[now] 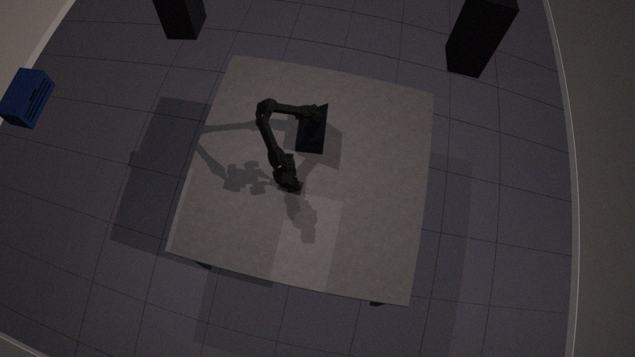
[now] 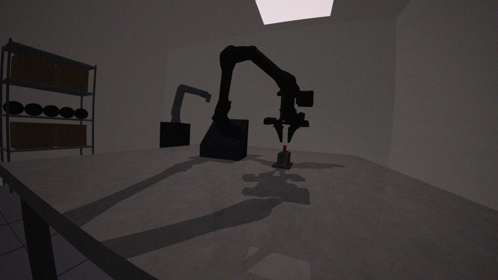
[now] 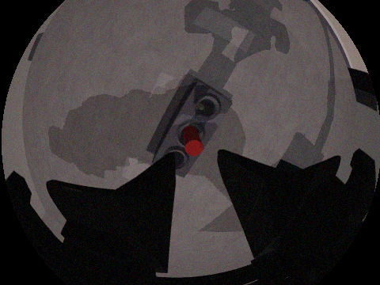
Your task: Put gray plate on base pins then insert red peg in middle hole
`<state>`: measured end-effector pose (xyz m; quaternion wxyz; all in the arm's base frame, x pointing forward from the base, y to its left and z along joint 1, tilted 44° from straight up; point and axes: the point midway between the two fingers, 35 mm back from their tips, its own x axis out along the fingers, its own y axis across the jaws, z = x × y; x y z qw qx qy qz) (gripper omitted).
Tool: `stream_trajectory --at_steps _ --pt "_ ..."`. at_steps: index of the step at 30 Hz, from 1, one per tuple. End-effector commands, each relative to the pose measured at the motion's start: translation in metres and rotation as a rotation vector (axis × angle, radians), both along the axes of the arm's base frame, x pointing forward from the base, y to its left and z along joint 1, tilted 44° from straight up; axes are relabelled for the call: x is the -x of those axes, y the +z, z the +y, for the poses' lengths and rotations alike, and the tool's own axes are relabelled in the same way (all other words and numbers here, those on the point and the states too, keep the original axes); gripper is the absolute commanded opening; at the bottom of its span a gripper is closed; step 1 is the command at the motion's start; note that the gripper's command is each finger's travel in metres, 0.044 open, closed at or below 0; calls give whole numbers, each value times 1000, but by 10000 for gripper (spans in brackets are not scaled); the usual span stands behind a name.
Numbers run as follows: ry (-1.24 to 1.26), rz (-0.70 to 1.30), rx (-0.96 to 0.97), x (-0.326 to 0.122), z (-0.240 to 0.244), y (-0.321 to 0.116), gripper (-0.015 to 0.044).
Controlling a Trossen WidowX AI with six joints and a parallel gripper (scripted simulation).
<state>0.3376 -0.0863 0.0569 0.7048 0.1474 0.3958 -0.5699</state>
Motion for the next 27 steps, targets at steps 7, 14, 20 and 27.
stream_trajectory --at_steps 7,14,20,27 --pt "0 -2 7 1 6 4 150" --pt "0 -2 6 1 11 6 150" --pt "0 -2 6 2 15 8 150" --pt "0 -1 6 3 19 10 150"
